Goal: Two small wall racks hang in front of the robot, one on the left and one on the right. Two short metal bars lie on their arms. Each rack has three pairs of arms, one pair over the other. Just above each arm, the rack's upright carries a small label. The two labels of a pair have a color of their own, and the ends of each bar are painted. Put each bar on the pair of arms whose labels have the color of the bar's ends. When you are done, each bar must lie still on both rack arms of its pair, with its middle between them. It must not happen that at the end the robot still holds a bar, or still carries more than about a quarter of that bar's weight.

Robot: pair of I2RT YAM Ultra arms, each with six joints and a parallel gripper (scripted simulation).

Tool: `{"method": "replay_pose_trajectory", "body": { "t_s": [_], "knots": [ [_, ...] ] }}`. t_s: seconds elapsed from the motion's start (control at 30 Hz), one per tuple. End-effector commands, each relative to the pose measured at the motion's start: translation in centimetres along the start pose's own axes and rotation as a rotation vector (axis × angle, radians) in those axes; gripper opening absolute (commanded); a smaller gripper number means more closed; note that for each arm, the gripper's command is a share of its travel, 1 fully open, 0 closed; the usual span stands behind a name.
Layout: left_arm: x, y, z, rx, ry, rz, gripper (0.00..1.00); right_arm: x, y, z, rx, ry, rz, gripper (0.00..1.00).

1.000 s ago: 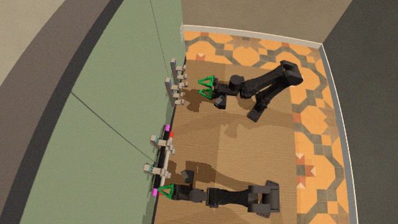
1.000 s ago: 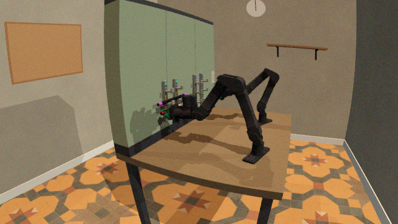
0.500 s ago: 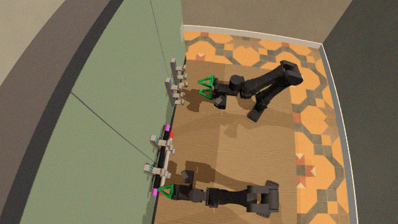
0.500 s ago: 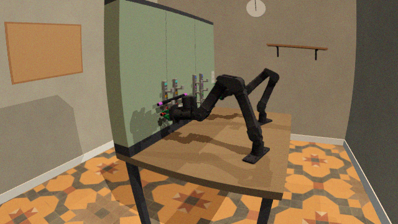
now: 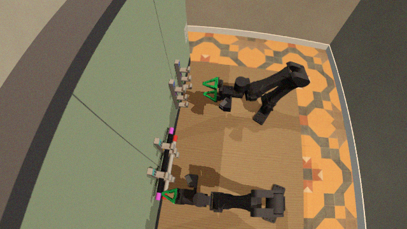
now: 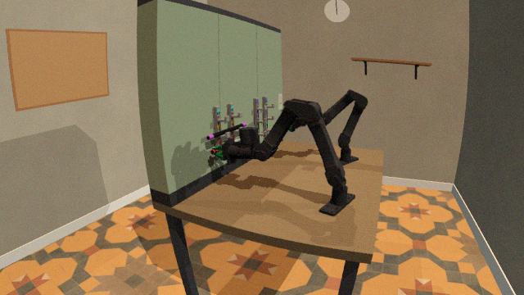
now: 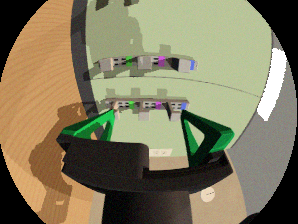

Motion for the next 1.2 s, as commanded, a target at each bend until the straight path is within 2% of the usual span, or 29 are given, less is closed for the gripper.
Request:
{"method": "replay_pose_trajectory", "body": {
  "t_s": [0.0,1.17],
  "knots": [
    [0.3,0.1,2.1,-0.012,-0.078,0.014,0.00,-0.4,0.2,-0.6,0.015,0.019,-0.001,1.00],
    [0.4,-0.1,0.8,-0.012,-0.078,0.014,0.00,-0.4,0.2,-0.6,0.015,0.019,-0.001,1.00]
  ]
}}
Point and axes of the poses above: on each arm, the point where the finger pads meet when closed, its own x axis out along the fingers, its own z axis across the jaws, y = z × x, the point moved 7 cm from there along -x, back along the fingers, and after that the axes turned 10 degrees about x, right-handed, at the moved point
